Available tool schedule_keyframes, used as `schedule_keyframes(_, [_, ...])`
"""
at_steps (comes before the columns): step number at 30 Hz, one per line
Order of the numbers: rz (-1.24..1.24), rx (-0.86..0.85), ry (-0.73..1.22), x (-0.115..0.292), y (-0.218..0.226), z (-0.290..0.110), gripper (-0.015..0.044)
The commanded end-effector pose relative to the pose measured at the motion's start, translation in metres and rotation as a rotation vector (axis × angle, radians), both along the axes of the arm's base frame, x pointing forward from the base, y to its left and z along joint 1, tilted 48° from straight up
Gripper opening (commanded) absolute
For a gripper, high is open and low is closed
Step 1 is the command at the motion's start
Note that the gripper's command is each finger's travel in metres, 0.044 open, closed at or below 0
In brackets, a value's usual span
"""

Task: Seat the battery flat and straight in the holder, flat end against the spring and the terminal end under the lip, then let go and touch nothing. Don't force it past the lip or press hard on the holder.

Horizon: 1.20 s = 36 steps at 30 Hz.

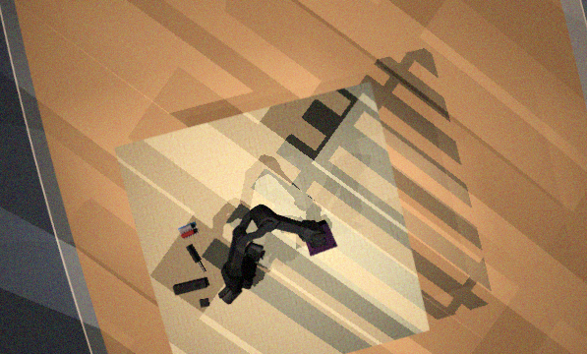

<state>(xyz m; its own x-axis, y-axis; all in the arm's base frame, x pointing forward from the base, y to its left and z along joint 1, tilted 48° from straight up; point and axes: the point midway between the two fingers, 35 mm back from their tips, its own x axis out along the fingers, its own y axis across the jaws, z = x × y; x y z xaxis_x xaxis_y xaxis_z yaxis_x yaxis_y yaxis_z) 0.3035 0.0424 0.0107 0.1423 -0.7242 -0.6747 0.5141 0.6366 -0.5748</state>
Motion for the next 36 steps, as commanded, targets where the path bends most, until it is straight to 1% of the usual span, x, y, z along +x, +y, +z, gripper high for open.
schedule_keyframes(1, [0.024,-0.002,0.028,0.003,0.002,-0.001,0.0079])
schedule_keyframes(5, [0.008,0.004,0.033,0.002,0.000,-0.003,0.0079])
schedule_keyframes(16, [-0.137,0.121,0.184,0.002,-0.026,-0.031,0.0079])
schedule_keyframes(23, [-0.144,0.120,0.192,0.002,-0.027,-0.031,0.0079])
schedule_keyframes(36, [-0.211,0.174,0.269,0.007,-0.033,-0.035,0.0079])
